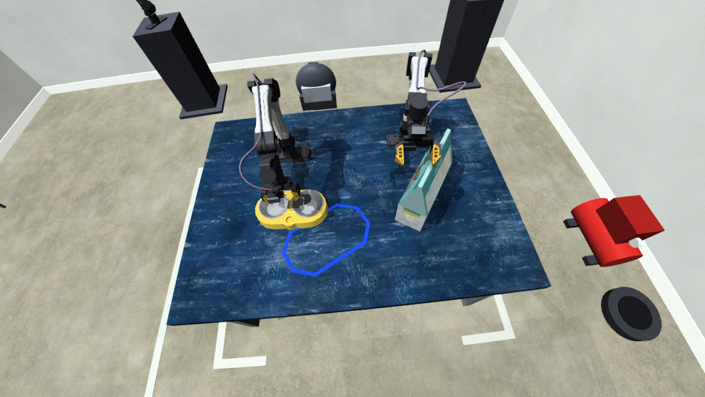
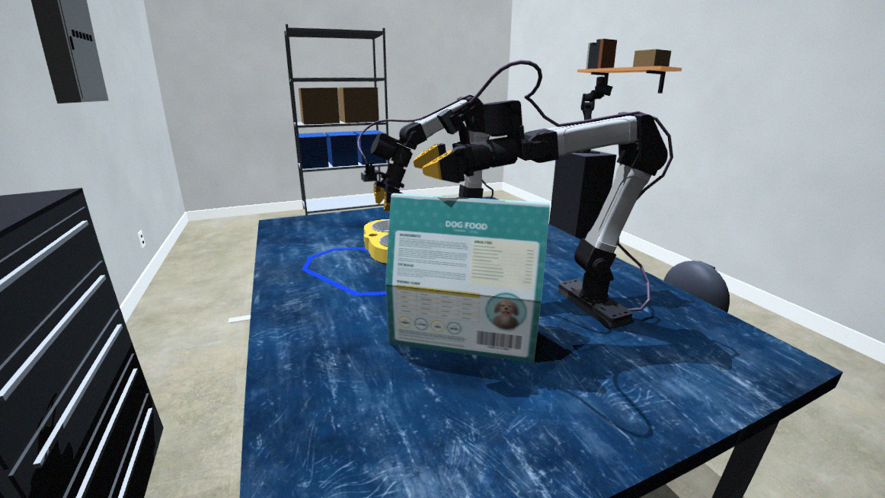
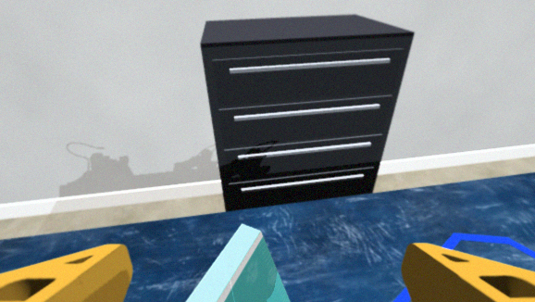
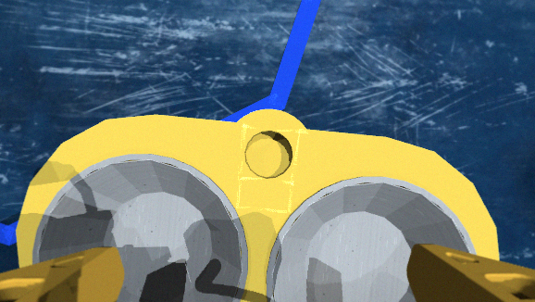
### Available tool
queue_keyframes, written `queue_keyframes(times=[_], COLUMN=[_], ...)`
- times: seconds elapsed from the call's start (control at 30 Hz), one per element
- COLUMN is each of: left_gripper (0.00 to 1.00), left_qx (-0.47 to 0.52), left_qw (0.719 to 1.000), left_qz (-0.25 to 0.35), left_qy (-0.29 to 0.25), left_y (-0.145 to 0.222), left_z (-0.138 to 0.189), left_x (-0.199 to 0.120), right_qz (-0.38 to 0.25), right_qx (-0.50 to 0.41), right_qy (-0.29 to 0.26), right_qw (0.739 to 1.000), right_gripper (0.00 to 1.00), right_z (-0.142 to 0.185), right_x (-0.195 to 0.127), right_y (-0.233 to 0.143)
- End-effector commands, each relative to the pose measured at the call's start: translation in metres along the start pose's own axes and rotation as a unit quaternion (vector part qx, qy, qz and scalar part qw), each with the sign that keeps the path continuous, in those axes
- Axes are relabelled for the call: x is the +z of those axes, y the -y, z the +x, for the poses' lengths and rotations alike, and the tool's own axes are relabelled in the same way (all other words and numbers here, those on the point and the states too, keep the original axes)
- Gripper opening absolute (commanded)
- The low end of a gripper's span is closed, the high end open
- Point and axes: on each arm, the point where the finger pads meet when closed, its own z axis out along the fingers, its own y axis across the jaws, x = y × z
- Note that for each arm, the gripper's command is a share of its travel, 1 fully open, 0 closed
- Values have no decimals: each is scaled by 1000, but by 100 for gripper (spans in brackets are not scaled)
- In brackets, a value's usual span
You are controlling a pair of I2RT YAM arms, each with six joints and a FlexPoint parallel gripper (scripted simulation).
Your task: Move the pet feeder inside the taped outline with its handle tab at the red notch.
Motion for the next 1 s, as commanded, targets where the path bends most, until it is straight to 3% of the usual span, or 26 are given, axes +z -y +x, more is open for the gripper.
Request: queue_keyframes(times=[0.0,0.23,0.33,0.4,0.47,0.5,0.67,0.9,0.97], left_gripper=[100,100,100,100,100,100,100,100,100], left_qx=[19,54,65,65,72,75,85,86,86], left_qw=[995,960,945,945,935,931,911,905,905], left_qz=[96,263,309,309,334,344,392,408,408], left_qy=[-32,-77,-89,-89,-96,-98,-100,-91,-91], left_y=[73,196,228,228,245,252,283,291,291], left_z=[8,36,45,45,50,52,54,47,47], left_x=[-9,-60,-82,-82,-96,-102,-133,-148,-148], right_qz=[4,4,8,8,5,3,-14,-49,-49], right_qx=[2,2,-29,-29,-78,-108,-259,-417,-417], right_qy=[1,2,-11,-11,-25,-33,-78,-120,-120], right_qw=[1000,1000,999,999,997,994,963,900,900], right_gripper=[100,100,67,67,44,38,38,38,38], right_z=[-5,-6,-1,-1,1,2,-7,-14,-14], right_x=[-3,-3,-3,-3,-1,1,17,38,38], right_y=[0,0,2,2,1,1,3,4,4])
